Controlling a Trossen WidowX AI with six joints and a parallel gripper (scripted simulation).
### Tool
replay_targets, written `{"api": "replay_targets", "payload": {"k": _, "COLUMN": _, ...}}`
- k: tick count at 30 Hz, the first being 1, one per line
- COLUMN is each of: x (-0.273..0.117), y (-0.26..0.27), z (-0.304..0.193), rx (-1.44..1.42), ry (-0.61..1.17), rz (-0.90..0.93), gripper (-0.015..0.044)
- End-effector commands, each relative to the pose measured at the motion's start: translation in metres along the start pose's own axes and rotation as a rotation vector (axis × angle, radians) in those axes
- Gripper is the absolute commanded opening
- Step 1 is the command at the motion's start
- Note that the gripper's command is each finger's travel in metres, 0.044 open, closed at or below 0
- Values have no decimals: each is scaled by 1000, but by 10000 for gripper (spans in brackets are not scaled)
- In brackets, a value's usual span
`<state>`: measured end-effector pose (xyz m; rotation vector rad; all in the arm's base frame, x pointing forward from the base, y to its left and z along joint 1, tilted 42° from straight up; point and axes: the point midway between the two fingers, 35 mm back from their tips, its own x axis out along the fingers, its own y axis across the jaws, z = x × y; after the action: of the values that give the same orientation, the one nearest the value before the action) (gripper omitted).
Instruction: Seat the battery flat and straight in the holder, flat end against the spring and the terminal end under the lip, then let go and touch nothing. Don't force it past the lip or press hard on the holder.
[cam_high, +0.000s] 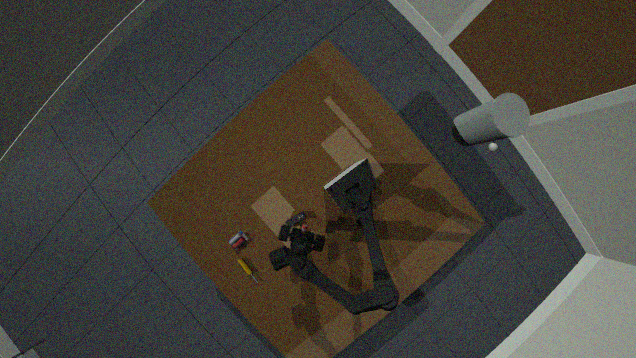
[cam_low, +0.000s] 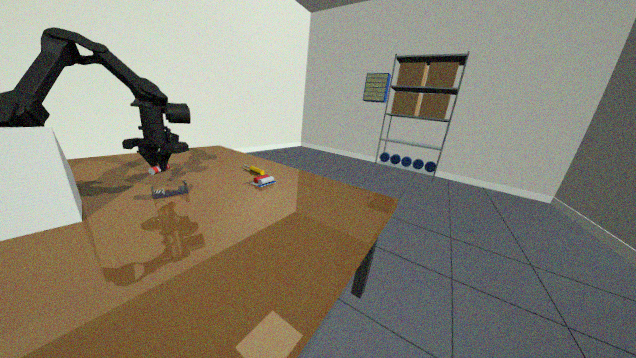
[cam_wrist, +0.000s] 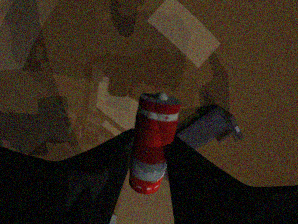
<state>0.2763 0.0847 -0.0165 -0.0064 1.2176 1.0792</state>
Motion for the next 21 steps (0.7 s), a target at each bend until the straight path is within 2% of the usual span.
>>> {"api": "replay_targets", "payload": {"k": 1, "x": -6, "y": -19, "z": -6, "rx": 235, "ry": -1, "rz": -8, "gripper": 80}}
{"api": "replay_targets", "payload": {"k": 10, "x": -14, "y": -55, "z": -28, "rx": 762, "ry": -5, "rz": -4, "gripper": 80}}
{"api": "replay_targets", "payload": {"k": 21, "x": -2, "y": -60, "z": -28, "rx": 771, "ry": -63, "rz": -36, "gripper": 80}}
